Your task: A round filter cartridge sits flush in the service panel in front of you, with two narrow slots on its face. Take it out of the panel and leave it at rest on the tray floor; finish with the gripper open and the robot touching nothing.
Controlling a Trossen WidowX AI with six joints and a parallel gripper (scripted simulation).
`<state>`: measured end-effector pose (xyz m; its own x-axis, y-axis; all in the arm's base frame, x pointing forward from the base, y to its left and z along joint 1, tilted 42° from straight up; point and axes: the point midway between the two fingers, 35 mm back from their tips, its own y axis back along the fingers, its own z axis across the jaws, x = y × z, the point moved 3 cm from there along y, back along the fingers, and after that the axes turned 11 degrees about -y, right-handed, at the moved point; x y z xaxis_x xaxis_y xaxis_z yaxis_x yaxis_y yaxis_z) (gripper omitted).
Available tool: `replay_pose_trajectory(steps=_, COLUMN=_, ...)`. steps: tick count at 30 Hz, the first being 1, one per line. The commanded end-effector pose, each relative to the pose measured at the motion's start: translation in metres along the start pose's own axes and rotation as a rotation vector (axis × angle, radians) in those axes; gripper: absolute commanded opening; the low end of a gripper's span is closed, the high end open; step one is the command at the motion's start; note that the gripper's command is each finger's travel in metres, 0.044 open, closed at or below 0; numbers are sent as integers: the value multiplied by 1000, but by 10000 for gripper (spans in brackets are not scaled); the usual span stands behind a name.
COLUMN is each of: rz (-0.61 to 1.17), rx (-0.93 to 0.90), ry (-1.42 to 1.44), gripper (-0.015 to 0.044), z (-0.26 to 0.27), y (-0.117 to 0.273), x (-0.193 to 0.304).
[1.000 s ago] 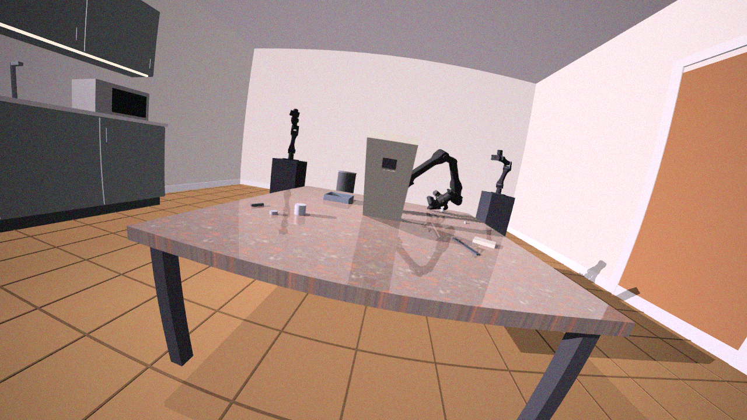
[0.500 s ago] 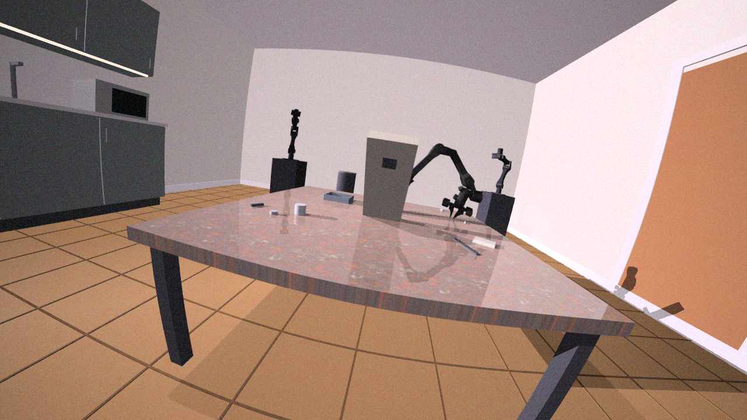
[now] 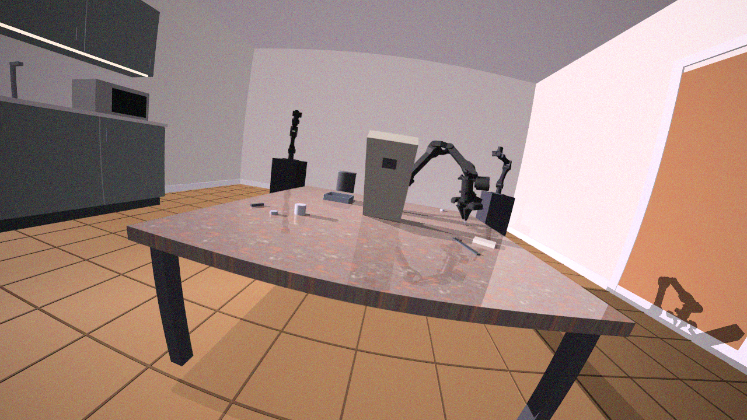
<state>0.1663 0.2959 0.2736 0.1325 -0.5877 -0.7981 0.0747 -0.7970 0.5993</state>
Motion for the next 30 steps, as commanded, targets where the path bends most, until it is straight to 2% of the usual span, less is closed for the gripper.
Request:
replay_pose_trajectory(steps=1, rz=-17, rx=119, ry=-252, gripper=92, z=-40, y=30, x=31)
replay_pose_trajectory(steps=8, rz=-102, rx=348, ry=-713, gripper=92, z=-95, y=100, x=92)
replay_pose_trajectory(steps=14, rz=-237, rx=544, ry=-1102, gripper=92, z=-116, y=169, x=150)
replay_pose_trajectory(steps=24, rz=-609, rx=790, ry=-1708, gripper=92, z=-97, y=276, x=246)
replay_pose_trajectory(steps=27, rz=-633, rx=860, ry=-1750, gripper=92, z=-90, y=294, x=256)
replay_pose_trajectory(steps=30, rz=-756, rx=825, ry=-1942, gripper=92, z=-80, y=299, x=279)
